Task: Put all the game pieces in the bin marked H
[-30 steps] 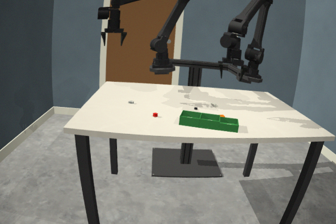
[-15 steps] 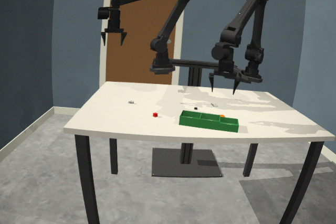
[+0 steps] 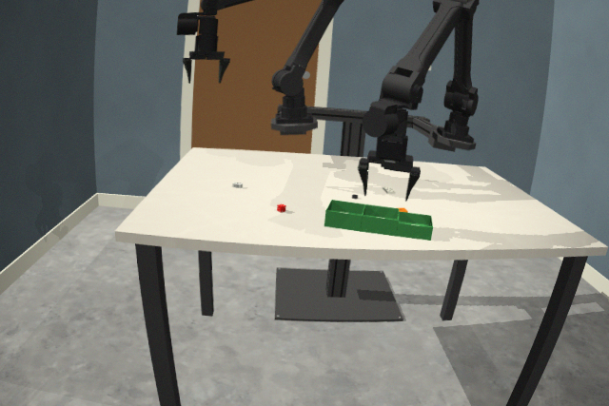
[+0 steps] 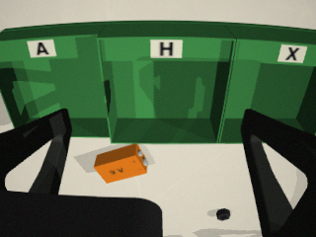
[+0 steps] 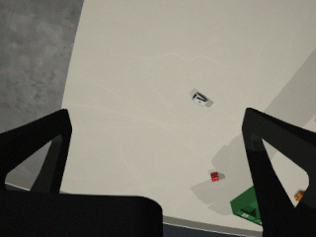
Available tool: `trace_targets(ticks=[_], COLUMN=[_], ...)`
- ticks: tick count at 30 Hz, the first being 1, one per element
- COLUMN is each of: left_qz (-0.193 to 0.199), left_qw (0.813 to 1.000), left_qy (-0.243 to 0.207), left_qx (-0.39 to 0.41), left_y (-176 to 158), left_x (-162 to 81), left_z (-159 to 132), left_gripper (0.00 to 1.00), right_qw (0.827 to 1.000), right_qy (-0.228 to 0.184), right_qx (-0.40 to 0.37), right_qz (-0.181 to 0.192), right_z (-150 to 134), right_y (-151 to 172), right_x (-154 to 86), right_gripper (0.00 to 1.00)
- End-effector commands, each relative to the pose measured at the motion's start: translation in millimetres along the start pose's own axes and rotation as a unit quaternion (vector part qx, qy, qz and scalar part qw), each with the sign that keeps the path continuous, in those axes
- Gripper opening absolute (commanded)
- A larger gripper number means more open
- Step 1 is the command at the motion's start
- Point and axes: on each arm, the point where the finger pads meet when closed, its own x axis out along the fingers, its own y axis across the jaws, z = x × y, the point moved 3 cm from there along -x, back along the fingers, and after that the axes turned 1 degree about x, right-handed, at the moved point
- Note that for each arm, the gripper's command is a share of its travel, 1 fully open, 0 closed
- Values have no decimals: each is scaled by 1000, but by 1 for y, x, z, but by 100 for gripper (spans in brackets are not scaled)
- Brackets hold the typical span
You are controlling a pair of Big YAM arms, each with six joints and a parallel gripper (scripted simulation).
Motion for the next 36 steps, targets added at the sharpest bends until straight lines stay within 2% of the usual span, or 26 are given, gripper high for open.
trace_targets(ticks=[1,3,5,10,11,33,36], left_qz=[-7,-7,-13,-13,-8,-8,-9], left_qw=[1000,1000,1000,1000,1000,1000,1000], left_qy=[-11,-11,-27,-25,-17,-17,-17], left_qx=[-2,0,2,2,-1,-1,4], left_y=[-6,-8,-12,-11,-10,-10,-9], left_x=[2,2,-21,-17,-5,-4,-10], left_z=[39,39,40,35,33,31,24], left_gripper=[100,100,100,100,100,100,100], right_qw=[1000,1000,1000,1000,1000,1000,1000], right_qy=[0,0,0,0,0,0,0], right_qx=[9,9,9,9,9,9,9], right_qz=[1,1,1,1,1,1,1], right_z=[2,2,2,2,2,2,2], right_y=[-5,-5,-5,-5,-5,-5,-5], right_x=[-5,-5,-5,-5,-5,-5,-5], right_gripper=[100,100,100,100,100,100,100])
